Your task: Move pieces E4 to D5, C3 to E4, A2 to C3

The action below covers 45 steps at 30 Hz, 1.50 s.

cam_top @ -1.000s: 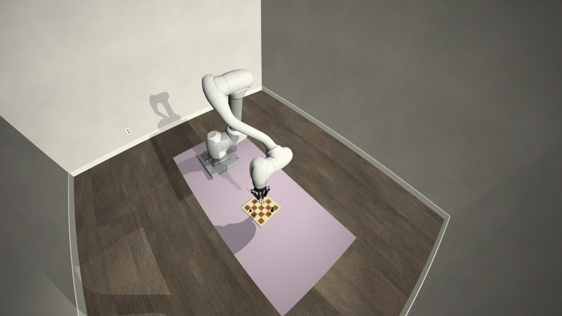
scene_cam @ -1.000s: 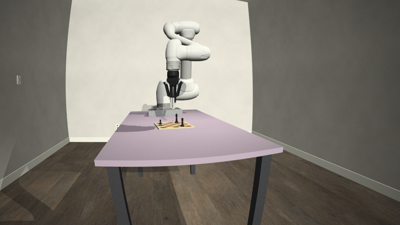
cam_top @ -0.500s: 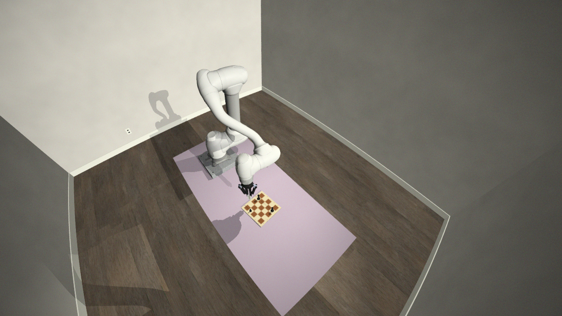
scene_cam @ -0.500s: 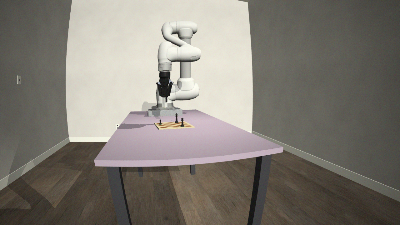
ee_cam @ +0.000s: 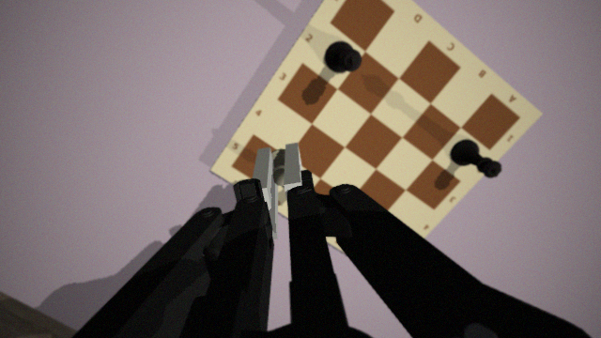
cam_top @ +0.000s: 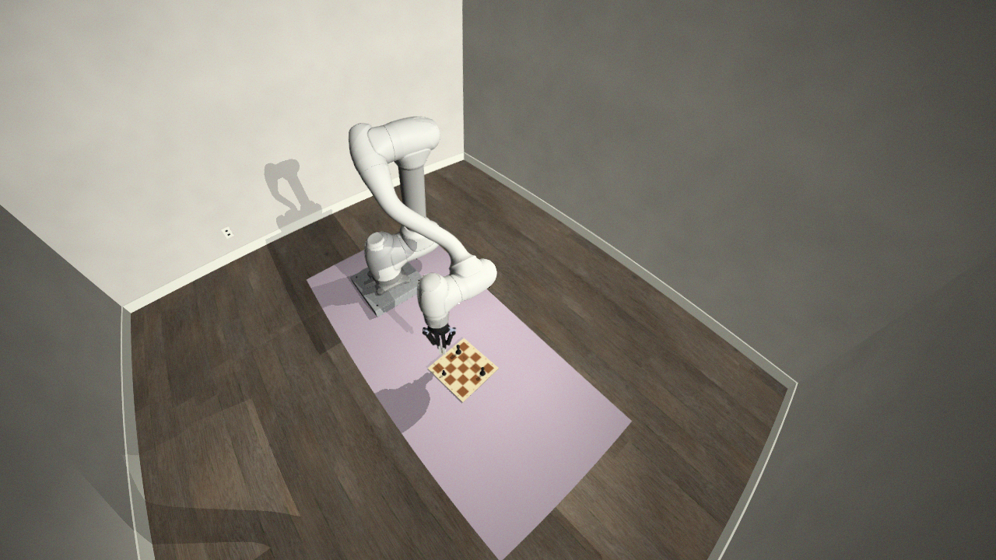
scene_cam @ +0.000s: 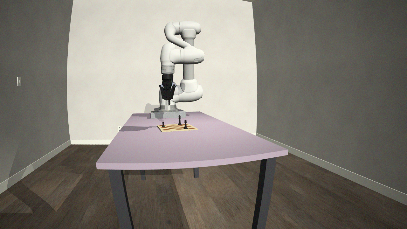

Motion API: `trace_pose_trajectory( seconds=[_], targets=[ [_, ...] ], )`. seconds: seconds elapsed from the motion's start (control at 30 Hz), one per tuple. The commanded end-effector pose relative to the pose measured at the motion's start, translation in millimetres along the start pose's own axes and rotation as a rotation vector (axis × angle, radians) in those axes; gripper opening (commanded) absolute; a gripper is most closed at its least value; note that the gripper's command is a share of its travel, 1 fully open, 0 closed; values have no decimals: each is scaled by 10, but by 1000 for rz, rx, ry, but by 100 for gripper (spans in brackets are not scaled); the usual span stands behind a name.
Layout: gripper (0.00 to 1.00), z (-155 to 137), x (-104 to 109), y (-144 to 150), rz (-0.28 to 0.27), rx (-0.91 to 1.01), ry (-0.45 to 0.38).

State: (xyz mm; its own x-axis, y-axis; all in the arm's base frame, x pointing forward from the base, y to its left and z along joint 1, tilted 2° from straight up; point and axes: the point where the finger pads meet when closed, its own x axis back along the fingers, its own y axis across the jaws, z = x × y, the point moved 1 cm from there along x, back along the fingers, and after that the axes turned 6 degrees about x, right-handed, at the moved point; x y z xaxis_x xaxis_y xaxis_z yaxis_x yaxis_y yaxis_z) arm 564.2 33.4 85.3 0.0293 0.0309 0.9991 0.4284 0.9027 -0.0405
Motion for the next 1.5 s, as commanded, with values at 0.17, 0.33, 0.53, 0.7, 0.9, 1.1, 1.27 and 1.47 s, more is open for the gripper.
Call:
trace_pose_trajectory(
  seconds=[0.17, 0.33, 0.53, 0.7, 0.9, 1.1, 1.27, 1.47],
  targets=[
    [0, 0, -284, 0, 0, 0, 0],
    [0, 0, -433, 0, 0, 0, 0],
    [0, -1, -701, 0, 0, 0, 0],
    [0, -1, -838, 0, 0, 0, 0],
    [0, -1, -880, 0, 0, 0, 0],
    [0, -1, -884, 0, 0, 0, 0],
    [0, -1, -884, 0, 0, 0, 0],
    [0, -1, -884, 0, 0, 0, 0]
  ],
)
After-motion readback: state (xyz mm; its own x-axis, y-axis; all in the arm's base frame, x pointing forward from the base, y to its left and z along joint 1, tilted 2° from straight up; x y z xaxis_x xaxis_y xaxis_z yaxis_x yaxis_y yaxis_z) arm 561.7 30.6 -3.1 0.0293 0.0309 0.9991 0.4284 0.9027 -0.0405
